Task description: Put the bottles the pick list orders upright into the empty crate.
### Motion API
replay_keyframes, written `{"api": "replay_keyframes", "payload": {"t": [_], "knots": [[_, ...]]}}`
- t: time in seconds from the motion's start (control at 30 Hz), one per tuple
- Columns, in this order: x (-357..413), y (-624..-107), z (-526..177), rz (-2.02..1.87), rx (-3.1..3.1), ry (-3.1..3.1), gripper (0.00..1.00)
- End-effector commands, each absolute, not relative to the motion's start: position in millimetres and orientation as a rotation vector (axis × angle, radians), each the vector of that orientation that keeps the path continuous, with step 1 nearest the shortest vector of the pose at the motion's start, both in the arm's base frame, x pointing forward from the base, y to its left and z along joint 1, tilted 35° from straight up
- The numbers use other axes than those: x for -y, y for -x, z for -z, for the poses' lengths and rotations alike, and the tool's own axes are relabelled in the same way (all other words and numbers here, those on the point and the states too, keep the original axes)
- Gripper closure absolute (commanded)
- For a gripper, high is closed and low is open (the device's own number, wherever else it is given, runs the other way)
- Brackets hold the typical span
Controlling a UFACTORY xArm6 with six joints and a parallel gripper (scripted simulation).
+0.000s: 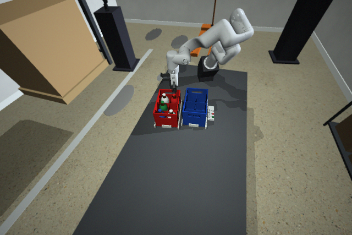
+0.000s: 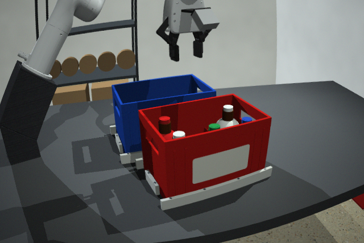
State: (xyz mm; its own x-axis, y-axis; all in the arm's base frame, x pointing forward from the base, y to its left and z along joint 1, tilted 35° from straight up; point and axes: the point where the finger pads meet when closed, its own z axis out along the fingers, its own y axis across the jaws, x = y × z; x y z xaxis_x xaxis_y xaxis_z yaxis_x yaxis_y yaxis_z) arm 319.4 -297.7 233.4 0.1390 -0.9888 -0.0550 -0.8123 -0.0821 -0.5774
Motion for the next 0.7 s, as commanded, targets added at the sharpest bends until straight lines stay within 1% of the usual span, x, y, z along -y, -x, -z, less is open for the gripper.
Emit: {"api": "replay_keyframes", "payload": {"t": [0.0,0.67], "knots": [[322,-320,-234,0.440,-1.824,1.837,0.35],[412,-316,-233,0.441,-1.824,1.838,0.35]]}}
